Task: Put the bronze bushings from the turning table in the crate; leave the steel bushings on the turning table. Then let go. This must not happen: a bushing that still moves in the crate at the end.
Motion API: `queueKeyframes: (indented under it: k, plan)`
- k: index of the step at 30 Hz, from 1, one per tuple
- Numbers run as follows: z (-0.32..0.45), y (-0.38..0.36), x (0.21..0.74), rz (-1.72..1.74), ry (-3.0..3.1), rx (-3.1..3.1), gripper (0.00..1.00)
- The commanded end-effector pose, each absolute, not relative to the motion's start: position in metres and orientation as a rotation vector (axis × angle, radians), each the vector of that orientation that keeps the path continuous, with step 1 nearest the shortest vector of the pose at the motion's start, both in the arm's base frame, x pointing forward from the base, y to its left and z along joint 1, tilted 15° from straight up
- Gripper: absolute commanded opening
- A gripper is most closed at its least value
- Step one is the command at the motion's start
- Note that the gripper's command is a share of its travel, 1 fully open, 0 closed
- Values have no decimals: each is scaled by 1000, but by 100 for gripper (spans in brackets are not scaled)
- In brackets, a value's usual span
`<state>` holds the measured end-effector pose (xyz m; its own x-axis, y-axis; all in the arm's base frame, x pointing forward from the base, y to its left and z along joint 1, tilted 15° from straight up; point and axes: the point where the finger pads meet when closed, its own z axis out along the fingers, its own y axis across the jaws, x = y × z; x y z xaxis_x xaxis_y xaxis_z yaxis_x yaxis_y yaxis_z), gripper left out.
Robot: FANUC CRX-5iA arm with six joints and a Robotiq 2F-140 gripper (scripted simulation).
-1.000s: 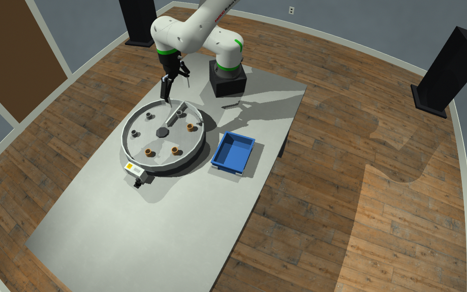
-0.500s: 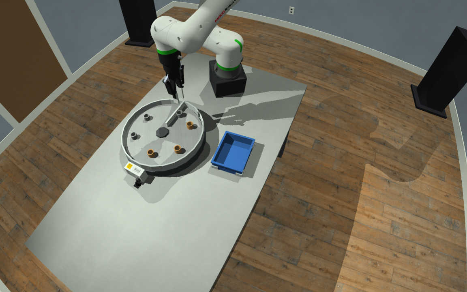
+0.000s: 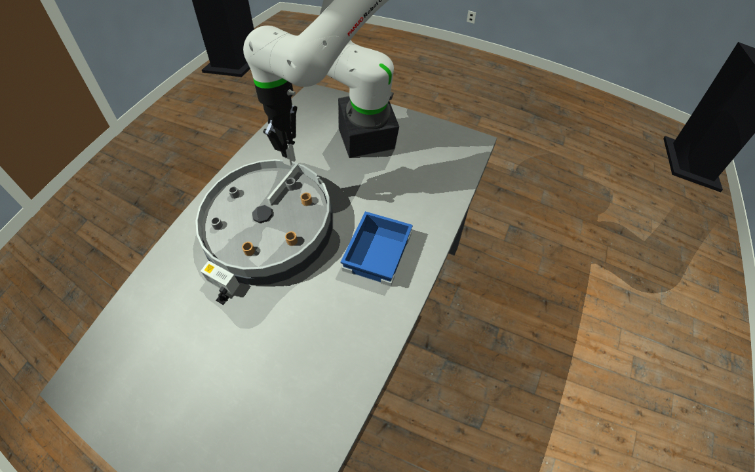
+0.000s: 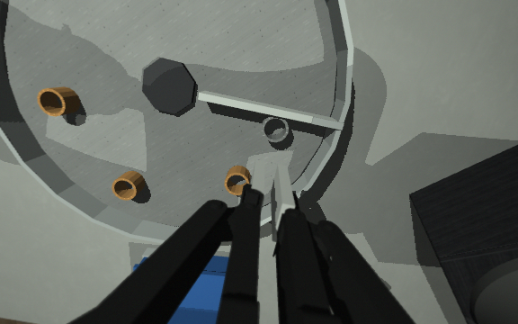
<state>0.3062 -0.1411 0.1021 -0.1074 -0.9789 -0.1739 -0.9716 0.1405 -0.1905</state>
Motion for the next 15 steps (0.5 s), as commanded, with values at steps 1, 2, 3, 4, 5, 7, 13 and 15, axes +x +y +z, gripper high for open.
queueKeyframes:
  k: [1, 2, 3, 4, 5, 7, 13, 15]
  plan:
    - [102, -141, 306, -42, 2163, -1905, 7]
    - [102, -141, 306, -42, 2163, -1905, 7]
    - [102, -141, 306, -42, 2163, -1905, 7]
    - [102, -141, 306, -42, 2163, -1905, 7]
    - [102, -141, 306, -42, 2163, -1905, 7]
    - [102, -141, 306, -42, 2163, -1905, 9]
    - [102, -141, 306, -42, 2163, -1905, 9]
    - [102, -141, 306, -42, 2163, -1905, 9]
